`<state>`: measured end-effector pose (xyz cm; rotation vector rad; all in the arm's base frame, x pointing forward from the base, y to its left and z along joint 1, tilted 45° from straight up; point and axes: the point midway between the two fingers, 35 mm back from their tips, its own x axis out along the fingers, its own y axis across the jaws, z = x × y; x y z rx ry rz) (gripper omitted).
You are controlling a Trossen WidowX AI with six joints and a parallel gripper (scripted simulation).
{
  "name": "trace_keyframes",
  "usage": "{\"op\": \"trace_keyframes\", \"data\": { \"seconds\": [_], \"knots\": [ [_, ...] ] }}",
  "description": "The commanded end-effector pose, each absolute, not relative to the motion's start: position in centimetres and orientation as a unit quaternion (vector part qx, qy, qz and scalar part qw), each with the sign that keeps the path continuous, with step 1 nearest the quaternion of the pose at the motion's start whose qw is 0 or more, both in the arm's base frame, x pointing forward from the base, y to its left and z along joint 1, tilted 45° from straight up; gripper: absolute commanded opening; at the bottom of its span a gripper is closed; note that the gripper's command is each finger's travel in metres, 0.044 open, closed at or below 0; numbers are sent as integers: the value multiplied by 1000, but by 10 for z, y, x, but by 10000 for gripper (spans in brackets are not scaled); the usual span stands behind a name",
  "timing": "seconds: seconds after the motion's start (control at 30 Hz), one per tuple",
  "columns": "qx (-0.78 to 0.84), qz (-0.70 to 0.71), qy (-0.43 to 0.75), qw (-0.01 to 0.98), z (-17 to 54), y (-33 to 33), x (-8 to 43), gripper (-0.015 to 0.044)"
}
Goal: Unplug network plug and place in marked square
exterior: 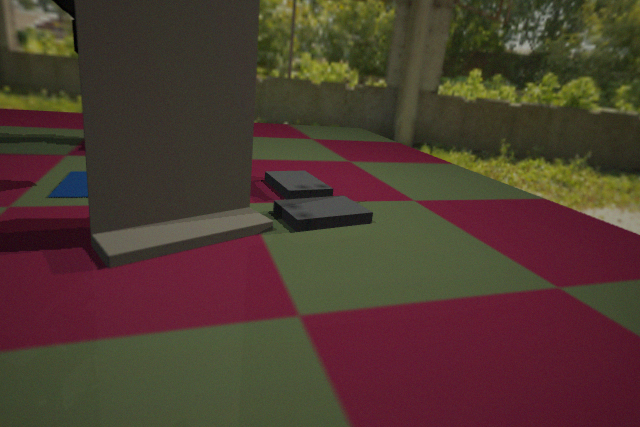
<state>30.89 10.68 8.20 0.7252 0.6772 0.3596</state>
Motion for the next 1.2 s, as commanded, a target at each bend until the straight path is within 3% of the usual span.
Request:
{"op": "trace_keyframes", "data": {
  "seconds": [0.0, 1.17],
  "knots": [
    [343, 175, 322, 865, 83, 107, 307, 0],
    [351, 153, 324, 865, 125, 136, 283, 0]
  ]
}}
